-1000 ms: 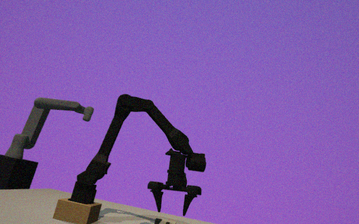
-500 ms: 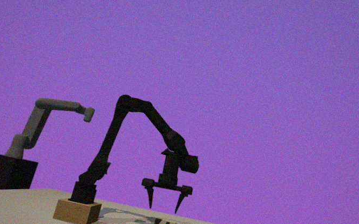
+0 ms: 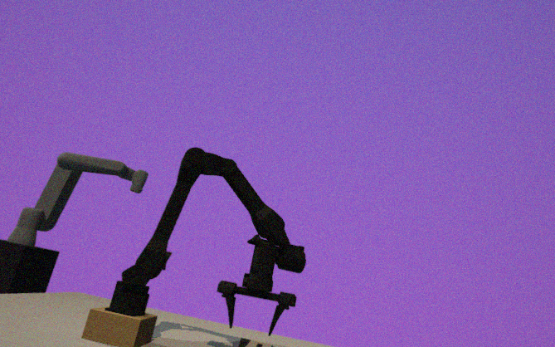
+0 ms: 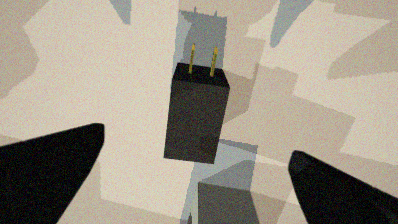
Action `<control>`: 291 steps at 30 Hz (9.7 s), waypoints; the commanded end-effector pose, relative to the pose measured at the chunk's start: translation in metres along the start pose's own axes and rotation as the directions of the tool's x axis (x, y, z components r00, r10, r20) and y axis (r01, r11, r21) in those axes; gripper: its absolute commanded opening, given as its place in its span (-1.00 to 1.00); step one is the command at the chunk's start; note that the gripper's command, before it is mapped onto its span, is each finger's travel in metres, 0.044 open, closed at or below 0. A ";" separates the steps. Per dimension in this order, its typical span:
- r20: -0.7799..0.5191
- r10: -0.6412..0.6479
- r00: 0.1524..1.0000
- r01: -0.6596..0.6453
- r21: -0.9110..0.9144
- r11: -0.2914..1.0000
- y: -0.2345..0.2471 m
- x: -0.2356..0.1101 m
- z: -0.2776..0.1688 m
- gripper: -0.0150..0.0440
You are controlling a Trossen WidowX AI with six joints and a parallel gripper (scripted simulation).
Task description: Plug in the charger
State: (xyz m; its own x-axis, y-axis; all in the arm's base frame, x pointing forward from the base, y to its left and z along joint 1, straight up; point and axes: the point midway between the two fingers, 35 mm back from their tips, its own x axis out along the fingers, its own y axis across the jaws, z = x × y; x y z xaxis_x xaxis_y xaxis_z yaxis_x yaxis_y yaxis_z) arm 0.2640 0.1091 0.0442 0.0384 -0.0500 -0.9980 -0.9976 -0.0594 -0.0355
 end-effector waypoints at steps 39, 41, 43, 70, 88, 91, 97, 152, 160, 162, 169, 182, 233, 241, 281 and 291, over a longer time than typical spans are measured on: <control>-0.002 0.004 1.000 -0.004 -0.001 1.000 0.001 0.050 0.003 0.82; -0.002 0.004 1.000 -0.004 -0.001 1.000 0.001 0.050 0.003 0.64; -0.002 0.004 1.000 -0.004 -0.001 1.000 0.001 0.050 0.003 0.47; -0.008 0.011 1.000 -0.011 -0.005 1.000 0.004 -0.002 -0.004 -0.49; -0.005 0.026 1.000 -0.024 0.245 0.969 0.013 0.004 -0.033 -0.49; -0.003 0.030 1.000 -0.027 0.304 0.952 0.015 0.006 -0.039 -0.49; -0.001 0.036 0.999 -0.033 0.417 0.908 0.019 0.010 -0.051 -0.49; 0.044 0.083 0.996 -0.046 0.999 0.020 0.087 0.048 -0.133 -0.49; 0.045 0.083 0.996 -0.046 0.999 0.010 0.081 0.048 -0.134 -0.49; 0.045 0.083 0.996 -0.045 0.999 0.006 0.078 0.048 -0.135 -0.49; 0.046 0.082 0.996 -0.045 0.999 -0.008 0.070 0.048 -0.137 -0.49; 0.047 0.081 0.996 -0.044 0.998 -0.033 0.054 0.049 -0.139 -0.49; 0.048 0.080 0.996 -0.044 0.998 -0.051 0.040 0.049 -0.139 -0.49; 0.048 0.080 0.996 -0.044 0.998 -0.051 0.039 0.049 -0.139 -0.49; 0.048 0.080 0.996 -0.044 0.998 -0.051 0.035 0.049 -0.139 -0.49; 0.048 0.080 0.996 -0.044 0.998 -0.051 0.034 0.049 -0.139 -0.49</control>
State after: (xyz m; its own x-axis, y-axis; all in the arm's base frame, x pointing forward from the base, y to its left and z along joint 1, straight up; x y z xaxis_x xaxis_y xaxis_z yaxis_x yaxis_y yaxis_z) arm 0.2380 -0.0346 0.0001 -0.0471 -0.0098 -0.9988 -0.0114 0.9999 -0.0092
